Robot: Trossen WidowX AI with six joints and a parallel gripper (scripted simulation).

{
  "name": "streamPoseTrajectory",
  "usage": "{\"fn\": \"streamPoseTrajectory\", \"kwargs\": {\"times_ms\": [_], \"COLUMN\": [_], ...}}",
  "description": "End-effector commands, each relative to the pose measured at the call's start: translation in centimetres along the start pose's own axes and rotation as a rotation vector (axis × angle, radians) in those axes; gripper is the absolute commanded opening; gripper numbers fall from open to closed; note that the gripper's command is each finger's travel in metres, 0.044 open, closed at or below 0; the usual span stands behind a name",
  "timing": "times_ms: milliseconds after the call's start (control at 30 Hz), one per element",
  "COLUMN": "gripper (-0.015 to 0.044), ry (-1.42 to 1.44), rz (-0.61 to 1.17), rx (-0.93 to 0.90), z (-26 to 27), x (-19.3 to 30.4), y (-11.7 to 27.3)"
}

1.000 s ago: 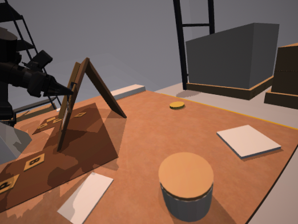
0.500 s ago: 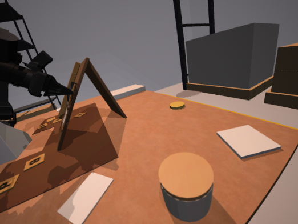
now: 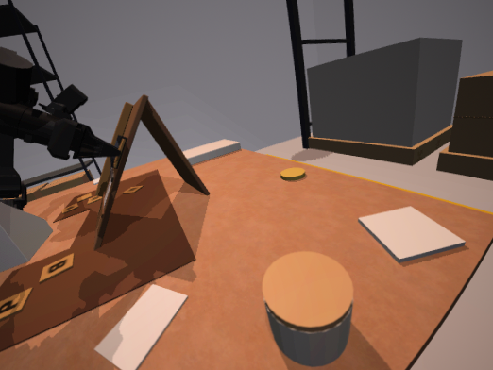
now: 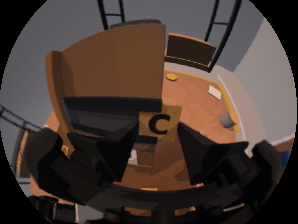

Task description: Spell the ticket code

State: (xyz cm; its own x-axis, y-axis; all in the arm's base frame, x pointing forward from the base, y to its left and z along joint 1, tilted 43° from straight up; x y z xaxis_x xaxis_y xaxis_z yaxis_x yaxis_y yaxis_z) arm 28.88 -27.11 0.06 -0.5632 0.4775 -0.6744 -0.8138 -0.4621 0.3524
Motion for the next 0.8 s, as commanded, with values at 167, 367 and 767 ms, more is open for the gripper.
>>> {"fn": "streamPoseTrajectory", "kwargs": {"times_ms": [167,367,767], "gripper": [0.0000,0.0000,0.0000], "ry": [-0.001,-0.001,-0.001], "rz": [0.000,0.000,0.000], "rx": [0.003,0.003,0.003], "z": [0.6,0.9,1.5], "x": [-0.1,-0.1,-0.1], "y": [0.0,0.0,0.0]}}
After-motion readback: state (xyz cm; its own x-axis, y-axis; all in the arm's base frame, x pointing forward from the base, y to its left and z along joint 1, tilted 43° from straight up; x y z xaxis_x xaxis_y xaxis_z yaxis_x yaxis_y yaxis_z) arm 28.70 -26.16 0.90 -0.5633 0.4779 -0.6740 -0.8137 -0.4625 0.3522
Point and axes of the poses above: the point midway between the two fingers, 35 mm back from their tips, its own y axis back along the fingers, its own z axis across the jaws, x = y × z, the point moved 6 cm from there along y, back along the fingers, and after that the axes turned 1 degree about y, right-handed, at the moved point
